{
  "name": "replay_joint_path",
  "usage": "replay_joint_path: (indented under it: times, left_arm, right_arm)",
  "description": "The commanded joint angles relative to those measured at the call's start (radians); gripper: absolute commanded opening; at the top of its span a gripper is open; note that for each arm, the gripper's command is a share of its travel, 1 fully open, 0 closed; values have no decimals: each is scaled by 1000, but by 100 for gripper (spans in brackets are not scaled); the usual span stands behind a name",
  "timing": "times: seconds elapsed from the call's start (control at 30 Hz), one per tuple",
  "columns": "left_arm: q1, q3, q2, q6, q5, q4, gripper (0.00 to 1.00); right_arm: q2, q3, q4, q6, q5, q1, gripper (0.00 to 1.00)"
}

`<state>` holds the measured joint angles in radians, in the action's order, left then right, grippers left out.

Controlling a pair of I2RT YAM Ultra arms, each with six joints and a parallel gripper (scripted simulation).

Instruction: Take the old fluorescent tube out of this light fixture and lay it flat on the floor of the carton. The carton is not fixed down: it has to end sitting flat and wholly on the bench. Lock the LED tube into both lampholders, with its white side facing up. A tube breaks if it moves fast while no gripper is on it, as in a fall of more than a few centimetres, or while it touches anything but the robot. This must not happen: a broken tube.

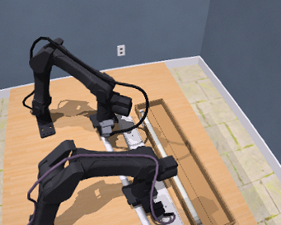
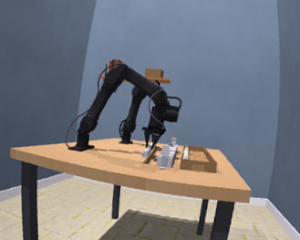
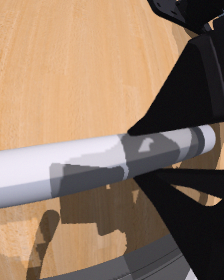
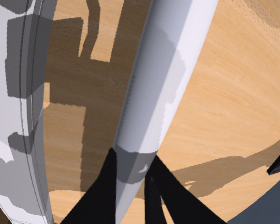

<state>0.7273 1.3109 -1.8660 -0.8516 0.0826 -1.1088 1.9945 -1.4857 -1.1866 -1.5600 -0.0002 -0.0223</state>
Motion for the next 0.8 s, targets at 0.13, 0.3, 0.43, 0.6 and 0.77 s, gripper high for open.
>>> replay_joint_path:
  times: [0.13, 0.3, 0.43, 0.6, 0.77]
  left_arm:
    - [-19, 60, -33, -37, 54, -70, 11]
    - [-21, 74, -38, -38, 56, -73, 11]
    - [-30, 86, -57, -48, 70, -92, 11]
    - [-33, 98, -56, -50, 73, -97, 11]
    - [-28, 99, -52, -50, 72, -93, 11]
  right_arm:
    - [36, -76, -75, -13, 10, 11, 11]
    - [32, -96, -77, -13, 10, 9, 11]
    - [68, -113, -106, -14, 10, 10, 11]
    - [72, -126, -114, -14, 10, 11, 11]
    - [33, -123, -102, -14, 1, 13, 11]
